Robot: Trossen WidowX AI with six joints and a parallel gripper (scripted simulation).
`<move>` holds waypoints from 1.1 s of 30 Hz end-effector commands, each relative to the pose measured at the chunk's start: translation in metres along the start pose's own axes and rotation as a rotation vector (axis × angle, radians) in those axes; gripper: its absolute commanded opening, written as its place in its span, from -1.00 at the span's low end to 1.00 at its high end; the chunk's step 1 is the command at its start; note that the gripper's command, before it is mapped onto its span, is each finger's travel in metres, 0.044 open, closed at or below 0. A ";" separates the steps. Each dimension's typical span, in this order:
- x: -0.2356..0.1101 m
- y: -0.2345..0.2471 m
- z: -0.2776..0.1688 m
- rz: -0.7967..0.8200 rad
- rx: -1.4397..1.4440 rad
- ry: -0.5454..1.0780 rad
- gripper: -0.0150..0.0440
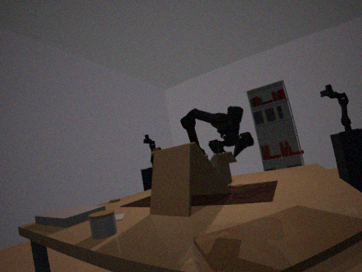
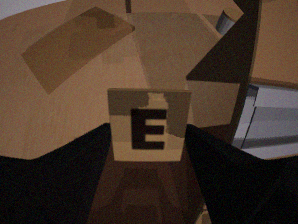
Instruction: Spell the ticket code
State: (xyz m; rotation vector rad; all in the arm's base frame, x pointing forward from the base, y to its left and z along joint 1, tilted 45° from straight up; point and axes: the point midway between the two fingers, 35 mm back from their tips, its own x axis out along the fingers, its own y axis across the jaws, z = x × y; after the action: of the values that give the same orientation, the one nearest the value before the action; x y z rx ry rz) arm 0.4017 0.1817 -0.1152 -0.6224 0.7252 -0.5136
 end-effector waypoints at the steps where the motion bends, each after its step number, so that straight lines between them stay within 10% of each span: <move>1: 0.000 -0.004 0.000 -0.004 -0.004 -0.001 -0.49; 33: 0.000 -0.020 0.000 -0.004 -0.006 -0.001 -0.49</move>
State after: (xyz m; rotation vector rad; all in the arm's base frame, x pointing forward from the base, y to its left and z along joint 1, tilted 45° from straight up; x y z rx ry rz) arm 0.3988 0.1703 -0.1035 -0.6244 0.7241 -0.5149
